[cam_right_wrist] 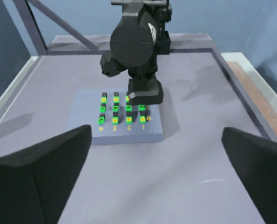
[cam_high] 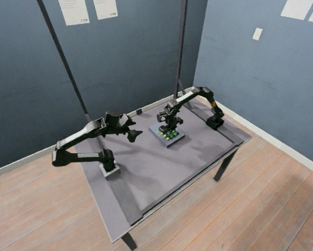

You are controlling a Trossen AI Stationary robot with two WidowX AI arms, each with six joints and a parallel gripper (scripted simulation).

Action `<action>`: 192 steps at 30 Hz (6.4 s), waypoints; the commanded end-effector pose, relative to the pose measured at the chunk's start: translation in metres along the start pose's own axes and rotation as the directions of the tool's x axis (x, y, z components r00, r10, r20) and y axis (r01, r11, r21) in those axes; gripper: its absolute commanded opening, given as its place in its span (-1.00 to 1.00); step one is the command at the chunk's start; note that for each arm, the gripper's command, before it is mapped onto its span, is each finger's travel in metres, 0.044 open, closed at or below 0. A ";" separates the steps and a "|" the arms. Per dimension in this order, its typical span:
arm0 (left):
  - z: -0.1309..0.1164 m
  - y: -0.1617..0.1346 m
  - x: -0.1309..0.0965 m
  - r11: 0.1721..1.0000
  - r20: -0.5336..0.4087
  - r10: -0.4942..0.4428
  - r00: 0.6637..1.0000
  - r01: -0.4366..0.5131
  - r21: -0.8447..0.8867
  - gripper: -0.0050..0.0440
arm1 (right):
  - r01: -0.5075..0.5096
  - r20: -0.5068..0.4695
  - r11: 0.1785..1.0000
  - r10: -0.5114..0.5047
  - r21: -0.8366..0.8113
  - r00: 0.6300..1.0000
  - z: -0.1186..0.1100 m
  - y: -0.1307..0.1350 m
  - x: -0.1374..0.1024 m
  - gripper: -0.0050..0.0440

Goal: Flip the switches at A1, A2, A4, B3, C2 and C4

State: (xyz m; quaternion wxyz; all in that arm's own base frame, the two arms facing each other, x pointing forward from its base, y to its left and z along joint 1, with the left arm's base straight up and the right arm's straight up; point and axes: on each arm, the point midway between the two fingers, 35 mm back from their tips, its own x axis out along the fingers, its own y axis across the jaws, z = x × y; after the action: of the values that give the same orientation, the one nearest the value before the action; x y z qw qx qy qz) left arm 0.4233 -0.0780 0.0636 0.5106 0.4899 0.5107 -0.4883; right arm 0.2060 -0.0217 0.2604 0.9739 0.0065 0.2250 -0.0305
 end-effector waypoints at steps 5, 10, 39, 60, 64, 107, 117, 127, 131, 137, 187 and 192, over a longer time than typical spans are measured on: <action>-0.001 0.003 -0.006 1.000 0.004 0.031 1.000 -0.031 0.003 -1.00 | -0.002 0.012 1.000 0.002 -0.001 1.000 0.005 0.000 -0.003 0.84; 0.000 0.005 -0.009 0.999 0.008 0.040 0.999 -0.040 0.001 -1.00 | -0.002 0.012 1.000 0.002 -0.001 1.000 0.005 0.000 -0.003 0.84; 0.000 0.001 0.011 1.000 0.005 0.031 1.000 -0.031 0.002 -1.00 | -0.002 0.012 1.000 0.002 -0.001 1.000 0.005 0.000 -0.003 0.84; 0.000 0.005 0.026 0.999 0.008 0.048 0.999 -0.048 0.002 -1.00 | -0.002 0.012 1.000 0.002 -0.001 1.000 0.005 0.000 -0.003 0.84; 0.000 0.002 0.036 0.999 0.005 0.035 0.999 -0.035 0.002 -1.00 | -0.002 0.012 1.000 0.002 -0.001 1.000 0.005 0.000 -0.003 0.84; 0.037 0.004 -0.026 0.998 0.015 0.056 0.998 -0.056 0.000 -1.00 | -0.002 0.012 1.000 0.002 -0.001 1.000 0.005 0.000 -0.003 0.84; 0.033 0.005 -0.017 0.999 0.007 0.033 0.999 -0.033 -0.002 -1.00 | -0.002 0.012 1.000 0.002 -0.001 1.000 0.005 0.000 -0.003 0.84; 0.033 0.002 0.002 1.000 0.005 0.025 1.000 -0.025 0.002 -1.00 | -0.002 0.012 1.000 0.002 -0.001 1.000 0.005 0.000 -0.003 0.84; 0.033 0.002 0.011 1.000 0.003 0.018 1.000 -0.018 0.003 -1.00 | -0.002 0.012 1.000 0.002 -0.001 1.000 0.005 0.000 -0.003 0.84; 0.033 0.002 0.014 1.000 0.004 0.022 1.000 -0.022 0.003 -1.00 | -0.002 0.012 1.000 0.002 -0.001 1.000 0.005 0.000 -0.003 0.84; 0.035 0.008 0.028 0.999 0.008 0.032 0.999 -0.032 0.001 -1.00 | -0.002 0.012 1.000 0.002 -0.001 1.000 0.005 0.000 -0.003 0.84; 0.036 0.009 0.019 0.999 0.013 0.049 0.999 -0.049 0.001 -1.00 | -0.002 0.012 1.000 0.002 -0.001 1.000 0.005 0.000 -0.003 0.84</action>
State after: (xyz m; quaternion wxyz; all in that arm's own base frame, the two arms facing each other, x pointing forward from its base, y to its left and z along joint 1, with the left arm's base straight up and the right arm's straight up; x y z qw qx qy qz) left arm 0.4238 -0.1116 0.0231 0.5088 0.4910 0.5113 -0.4885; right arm 0.2060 -0.0217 0.2604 0.9739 0.0065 0.2250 -0.0305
